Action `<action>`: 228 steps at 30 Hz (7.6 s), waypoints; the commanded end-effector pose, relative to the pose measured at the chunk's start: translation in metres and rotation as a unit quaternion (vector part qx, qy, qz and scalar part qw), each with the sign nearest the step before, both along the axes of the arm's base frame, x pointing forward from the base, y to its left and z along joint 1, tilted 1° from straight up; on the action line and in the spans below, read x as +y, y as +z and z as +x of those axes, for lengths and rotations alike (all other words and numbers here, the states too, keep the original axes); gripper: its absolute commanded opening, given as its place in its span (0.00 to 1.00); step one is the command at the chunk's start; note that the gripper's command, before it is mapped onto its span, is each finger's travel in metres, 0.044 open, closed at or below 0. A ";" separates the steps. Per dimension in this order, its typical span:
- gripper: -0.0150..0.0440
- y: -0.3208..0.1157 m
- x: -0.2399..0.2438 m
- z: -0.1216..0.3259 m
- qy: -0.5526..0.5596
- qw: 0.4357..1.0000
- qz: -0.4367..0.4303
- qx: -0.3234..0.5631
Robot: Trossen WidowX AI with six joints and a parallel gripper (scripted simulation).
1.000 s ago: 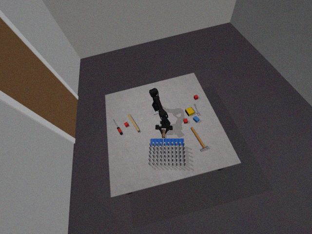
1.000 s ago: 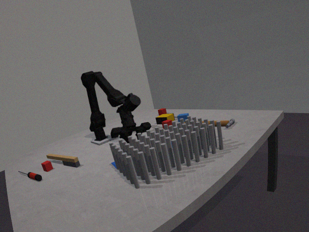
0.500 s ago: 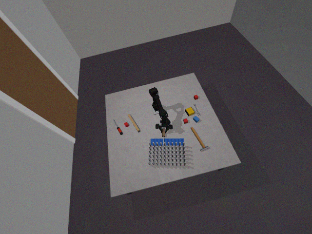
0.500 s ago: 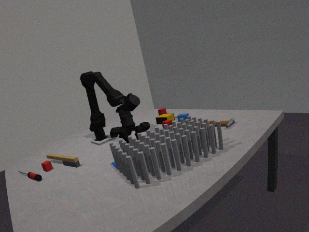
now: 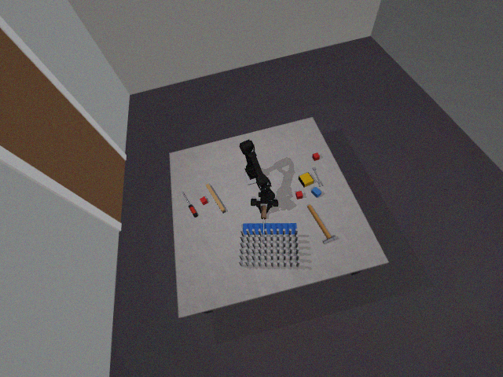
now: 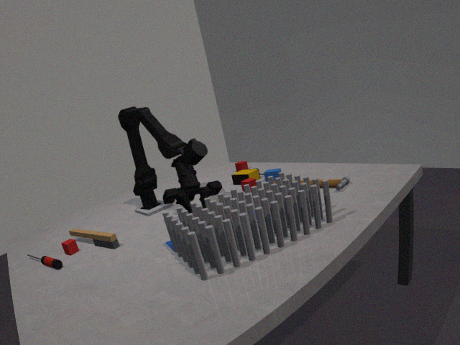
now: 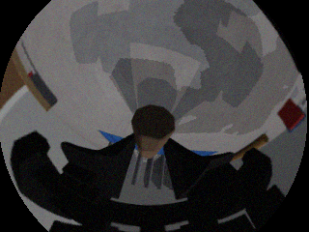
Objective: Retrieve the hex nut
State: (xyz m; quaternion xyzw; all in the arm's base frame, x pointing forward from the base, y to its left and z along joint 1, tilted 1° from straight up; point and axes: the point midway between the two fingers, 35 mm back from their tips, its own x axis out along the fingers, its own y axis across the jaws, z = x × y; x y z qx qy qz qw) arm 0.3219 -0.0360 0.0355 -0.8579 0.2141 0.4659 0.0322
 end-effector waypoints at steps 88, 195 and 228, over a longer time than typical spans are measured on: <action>0.25 -0.001 0.027 -0.060 -0.002 1.000 0.001 0.001; 0.25 0.169 -0.034 -0.050 -0.276 0.961 0.023 -0.013; 0.25 0.178 -0.217 -0.044 -0.626 0.780 0.000 -0.017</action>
